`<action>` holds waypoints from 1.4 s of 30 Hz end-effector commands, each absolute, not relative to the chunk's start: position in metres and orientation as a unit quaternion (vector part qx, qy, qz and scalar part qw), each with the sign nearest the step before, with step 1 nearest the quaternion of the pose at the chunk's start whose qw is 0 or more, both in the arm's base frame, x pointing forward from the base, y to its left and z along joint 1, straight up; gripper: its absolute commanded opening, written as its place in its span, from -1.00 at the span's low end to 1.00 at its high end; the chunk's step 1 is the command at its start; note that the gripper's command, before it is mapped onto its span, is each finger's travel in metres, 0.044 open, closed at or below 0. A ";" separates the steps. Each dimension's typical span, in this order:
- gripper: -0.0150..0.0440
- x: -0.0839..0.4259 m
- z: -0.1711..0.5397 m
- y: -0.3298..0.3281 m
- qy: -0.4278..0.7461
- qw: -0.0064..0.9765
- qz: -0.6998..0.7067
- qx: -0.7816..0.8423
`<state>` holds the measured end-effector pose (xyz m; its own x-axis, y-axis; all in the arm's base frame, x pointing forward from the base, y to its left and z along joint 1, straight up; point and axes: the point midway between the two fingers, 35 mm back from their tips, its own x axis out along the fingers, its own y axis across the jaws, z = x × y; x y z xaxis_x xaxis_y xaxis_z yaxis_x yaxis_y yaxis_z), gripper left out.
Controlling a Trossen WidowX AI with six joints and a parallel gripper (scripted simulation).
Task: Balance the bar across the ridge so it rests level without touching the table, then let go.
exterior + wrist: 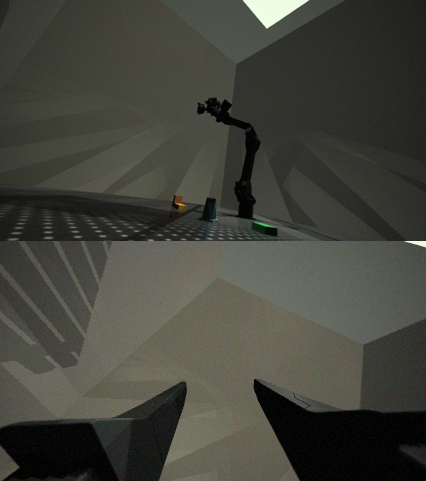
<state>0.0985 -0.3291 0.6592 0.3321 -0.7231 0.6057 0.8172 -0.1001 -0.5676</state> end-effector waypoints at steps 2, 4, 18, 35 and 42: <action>0.58 0.122 0.628 -0.350 0.001 0.698 -0.558 -0.449; 0.58 0.135 0.611 -0.359 0.028 0.712 -0.545 -0.442; 0.58 0.230 0.473 -0.377 0.231 0.789 -0.396 -0.409; 0.58 0.301 0.319 -0.316 0.416 0.807 -0.145 -0.393; 0.58 0.312 0.255 -0.269 0.490 0.772 0.002 -0.404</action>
<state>0.3105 -0.2859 0.2781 0.5651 -0.4520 -0.6902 -0.2901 0.6743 -0.6791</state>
